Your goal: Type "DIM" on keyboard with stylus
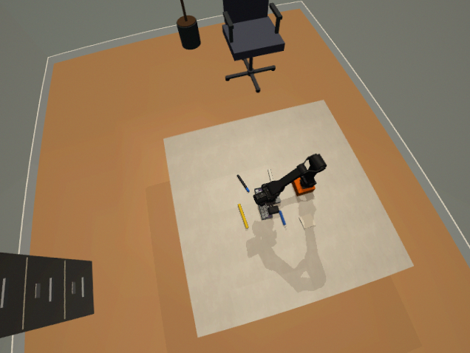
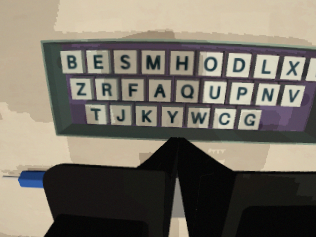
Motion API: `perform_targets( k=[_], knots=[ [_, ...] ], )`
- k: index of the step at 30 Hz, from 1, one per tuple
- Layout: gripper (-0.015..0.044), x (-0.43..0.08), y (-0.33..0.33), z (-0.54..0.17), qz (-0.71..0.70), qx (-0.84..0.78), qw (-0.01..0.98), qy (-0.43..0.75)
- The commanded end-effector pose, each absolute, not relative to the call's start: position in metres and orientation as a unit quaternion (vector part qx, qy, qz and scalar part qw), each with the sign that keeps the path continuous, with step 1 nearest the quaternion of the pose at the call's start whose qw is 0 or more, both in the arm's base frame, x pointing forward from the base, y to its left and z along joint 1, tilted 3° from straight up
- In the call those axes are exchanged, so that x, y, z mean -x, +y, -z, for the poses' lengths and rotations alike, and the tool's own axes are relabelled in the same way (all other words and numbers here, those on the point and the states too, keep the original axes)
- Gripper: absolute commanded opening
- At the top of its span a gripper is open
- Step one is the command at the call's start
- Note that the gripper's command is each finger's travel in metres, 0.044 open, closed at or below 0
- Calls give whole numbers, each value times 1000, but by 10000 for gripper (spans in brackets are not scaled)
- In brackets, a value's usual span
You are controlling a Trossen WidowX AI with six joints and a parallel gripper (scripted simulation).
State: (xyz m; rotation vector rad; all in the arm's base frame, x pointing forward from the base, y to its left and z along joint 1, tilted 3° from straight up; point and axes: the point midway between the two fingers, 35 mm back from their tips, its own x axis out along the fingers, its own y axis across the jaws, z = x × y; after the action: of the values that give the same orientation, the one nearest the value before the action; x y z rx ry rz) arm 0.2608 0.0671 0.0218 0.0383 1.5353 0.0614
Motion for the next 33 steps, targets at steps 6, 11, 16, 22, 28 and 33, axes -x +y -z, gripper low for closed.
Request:
perform_targets(
  k=[6,11,16,22,28,33],
  knots=[
    [0,-258,95,-23,-28,-18,718,695],
    [0,-258,95,-26,-28,-18,718,695],
    [0,-257,91,-81,-28,-18,718,695],
    [0,-258,92,-79,-28,-20,720,693],
    [53,-258,92,-78,-28,-20,719,694],
    [26,-258,92,-78,-28,-20,719,694]
  ],
)
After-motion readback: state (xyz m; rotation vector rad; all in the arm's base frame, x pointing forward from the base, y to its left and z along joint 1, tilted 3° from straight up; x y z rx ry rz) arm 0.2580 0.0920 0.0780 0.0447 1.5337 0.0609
